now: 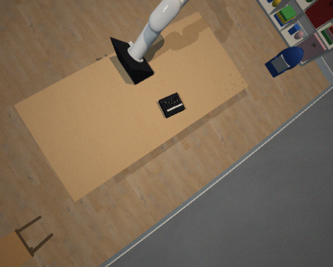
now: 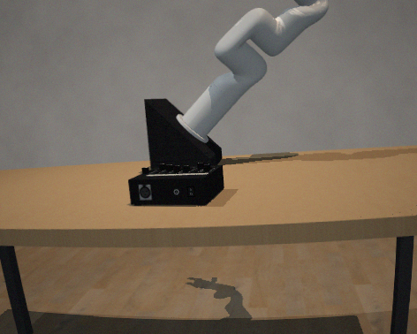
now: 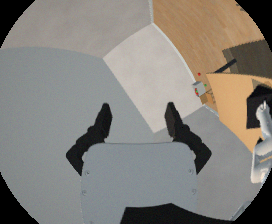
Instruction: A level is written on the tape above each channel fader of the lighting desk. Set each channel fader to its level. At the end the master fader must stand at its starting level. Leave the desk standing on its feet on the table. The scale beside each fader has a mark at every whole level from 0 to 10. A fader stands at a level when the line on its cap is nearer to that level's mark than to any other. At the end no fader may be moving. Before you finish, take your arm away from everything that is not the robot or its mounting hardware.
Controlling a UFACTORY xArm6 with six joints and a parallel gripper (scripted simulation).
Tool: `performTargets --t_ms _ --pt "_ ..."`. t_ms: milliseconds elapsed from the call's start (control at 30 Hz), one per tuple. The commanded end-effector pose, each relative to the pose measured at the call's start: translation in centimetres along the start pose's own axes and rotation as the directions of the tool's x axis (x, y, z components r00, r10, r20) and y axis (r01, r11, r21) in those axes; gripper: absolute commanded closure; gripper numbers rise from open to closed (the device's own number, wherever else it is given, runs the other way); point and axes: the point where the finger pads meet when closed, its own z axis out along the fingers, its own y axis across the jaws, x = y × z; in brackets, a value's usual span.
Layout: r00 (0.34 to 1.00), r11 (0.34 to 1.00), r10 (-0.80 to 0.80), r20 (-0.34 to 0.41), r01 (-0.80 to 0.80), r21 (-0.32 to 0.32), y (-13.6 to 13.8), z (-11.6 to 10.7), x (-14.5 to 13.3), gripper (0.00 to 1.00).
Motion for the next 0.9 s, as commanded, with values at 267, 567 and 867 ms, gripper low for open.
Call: performTargets --t_ms 267,567,867 --pt "1.000 1.000 -0.001 0.000 0.001 0.002 -0.1 -0.1 -0.1 0.00" --pt "1.000 1.000 -0.001 0.000 0.001 0.002 -0.1 0.0 -0.1 0.00" --pt "0.992 0.995 -0.080 0.102 0.086 -0.059 1.7 3.1 -6.1 0.00"
